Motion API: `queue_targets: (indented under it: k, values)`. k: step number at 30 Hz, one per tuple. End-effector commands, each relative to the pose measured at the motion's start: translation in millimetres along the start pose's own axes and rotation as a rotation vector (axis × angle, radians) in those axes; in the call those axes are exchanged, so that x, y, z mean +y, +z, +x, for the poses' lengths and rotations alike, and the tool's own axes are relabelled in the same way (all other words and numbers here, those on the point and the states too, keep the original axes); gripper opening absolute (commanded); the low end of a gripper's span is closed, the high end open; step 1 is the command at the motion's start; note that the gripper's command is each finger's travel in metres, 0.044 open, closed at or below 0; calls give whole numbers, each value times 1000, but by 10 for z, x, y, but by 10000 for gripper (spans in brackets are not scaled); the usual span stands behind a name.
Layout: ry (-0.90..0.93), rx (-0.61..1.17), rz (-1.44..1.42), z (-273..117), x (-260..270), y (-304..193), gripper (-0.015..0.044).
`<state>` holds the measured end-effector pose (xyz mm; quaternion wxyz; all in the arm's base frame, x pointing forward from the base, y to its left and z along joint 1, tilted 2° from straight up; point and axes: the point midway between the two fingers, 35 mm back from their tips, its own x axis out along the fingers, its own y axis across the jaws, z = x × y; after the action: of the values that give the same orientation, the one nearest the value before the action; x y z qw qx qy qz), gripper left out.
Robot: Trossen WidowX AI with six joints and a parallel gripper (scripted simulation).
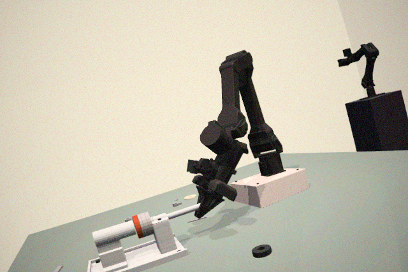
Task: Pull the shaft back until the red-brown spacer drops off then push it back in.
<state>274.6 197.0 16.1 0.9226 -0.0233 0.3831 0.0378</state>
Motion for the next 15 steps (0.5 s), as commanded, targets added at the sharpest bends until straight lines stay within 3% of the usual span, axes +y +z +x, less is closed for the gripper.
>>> queue_targets:
  k: [1, 15]
  values:
    - [0, 0, 2, -6, -2, -7, 0]
    - [0, 1, 2, -17, -2, -19, 0]
